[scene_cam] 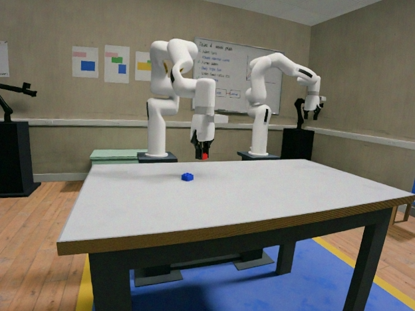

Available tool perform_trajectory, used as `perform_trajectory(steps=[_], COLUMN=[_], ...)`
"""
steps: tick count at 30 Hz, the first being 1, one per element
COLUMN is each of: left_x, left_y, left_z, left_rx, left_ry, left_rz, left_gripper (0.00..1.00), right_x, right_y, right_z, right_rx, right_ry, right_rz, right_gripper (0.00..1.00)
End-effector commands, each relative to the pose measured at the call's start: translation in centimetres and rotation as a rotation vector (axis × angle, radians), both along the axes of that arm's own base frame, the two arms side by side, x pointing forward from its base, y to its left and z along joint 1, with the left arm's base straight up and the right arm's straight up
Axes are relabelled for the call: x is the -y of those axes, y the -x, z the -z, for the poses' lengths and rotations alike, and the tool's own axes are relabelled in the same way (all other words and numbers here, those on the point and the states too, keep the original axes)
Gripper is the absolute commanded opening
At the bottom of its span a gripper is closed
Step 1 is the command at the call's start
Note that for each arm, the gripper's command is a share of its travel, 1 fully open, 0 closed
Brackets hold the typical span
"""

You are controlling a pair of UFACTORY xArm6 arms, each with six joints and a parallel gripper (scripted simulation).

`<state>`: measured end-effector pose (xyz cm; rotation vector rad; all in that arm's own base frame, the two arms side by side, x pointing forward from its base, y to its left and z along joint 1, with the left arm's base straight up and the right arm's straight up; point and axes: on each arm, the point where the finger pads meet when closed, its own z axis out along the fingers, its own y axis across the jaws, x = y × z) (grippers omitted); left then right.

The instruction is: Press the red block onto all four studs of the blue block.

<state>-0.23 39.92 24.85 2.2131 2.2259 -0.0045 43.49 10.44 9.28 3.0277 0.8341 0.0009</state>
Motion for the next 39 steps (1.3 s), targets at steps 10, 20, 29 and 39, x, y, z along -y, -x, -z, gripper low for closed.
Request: perform_trajectory(steps=[10, 20, 29, 39], left_x=[-0.1, -0.1, -0.1, -0.1], left_y=[0.0, 0.0, 0.0, 0.0], left_z=[-0.1, -0.1, -0.1, -0.1], left_rx=[0.000, 0.000, 0.000, 0.000], left_ry=[-0.004, -0.004, -0.004, -0.004], left_rz=[0.000, 0.000, 0.000, 0.000], left_gripper=[1.00, 1.00, 1.00, 1.00], right_x=[4.5, 4.9, 6.9, 6.9], right_y=[-2.6, -2.7, -3.9, -3.9], right_z=[-0.6, -0.6, -0.9, -0.5], right_rx=[0.002, 0.002, 0.002, 0.002], right_ry=[-0.002, -0.001, -0.001, -0.001], right_rz=[0.000, 0.000, 0.000, 0.000], right_gripper=[0.00, 0.00, 0.00, 0.00])
